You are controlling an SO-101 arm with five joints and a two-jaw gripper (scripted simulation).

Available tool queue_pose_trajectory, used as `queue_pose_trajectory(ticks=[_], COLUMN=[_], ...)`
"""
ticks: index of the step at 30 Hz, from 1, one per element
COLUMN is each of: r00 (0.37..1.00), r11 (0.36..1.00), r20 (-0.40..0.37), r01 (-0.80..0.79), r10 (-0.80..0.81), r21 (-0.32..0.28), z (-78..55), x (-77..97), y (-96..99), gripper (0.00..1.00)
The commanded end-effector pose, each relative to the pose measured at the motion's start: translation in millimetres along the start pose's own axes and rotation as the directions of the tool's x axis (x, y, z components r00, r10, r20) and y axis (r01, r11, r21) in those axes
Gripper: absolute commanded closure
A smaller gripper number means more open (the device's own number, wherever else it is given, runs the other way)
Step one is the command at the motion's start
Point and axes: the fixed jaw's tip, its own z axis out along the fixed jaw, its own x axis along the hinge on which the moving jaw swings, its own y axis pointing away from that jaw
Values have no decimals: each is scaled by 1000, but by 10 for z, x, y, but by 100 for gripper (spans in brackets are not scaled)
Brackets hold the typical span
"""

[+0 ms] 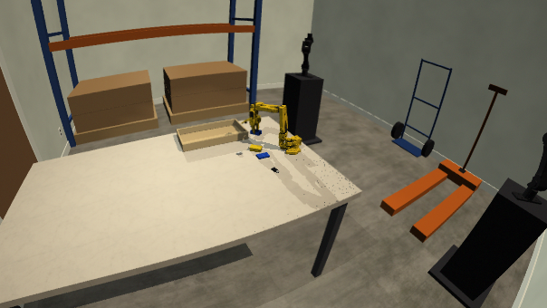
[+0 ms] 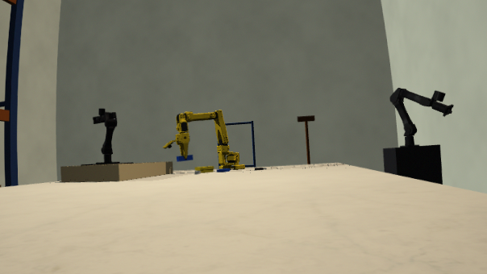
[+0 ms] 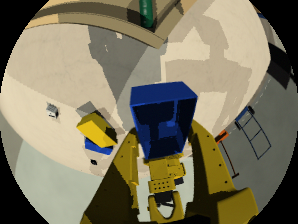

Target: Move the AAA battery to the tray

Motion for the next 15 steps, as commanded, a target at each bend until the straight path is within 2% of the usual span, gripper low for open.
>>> queue_pose_trajectory(ticks=[1,7,15], r00=[997,997,997], r11=[1000,1000,1000], r20=[76,76,76], r01=[-2,2,21], r10=[2,-2,-20], r21=[-4,-4,-3], z=[-135,-136,-137], x=[-61,-51,13], y=[22,74,302], gripper=[81,81,81])
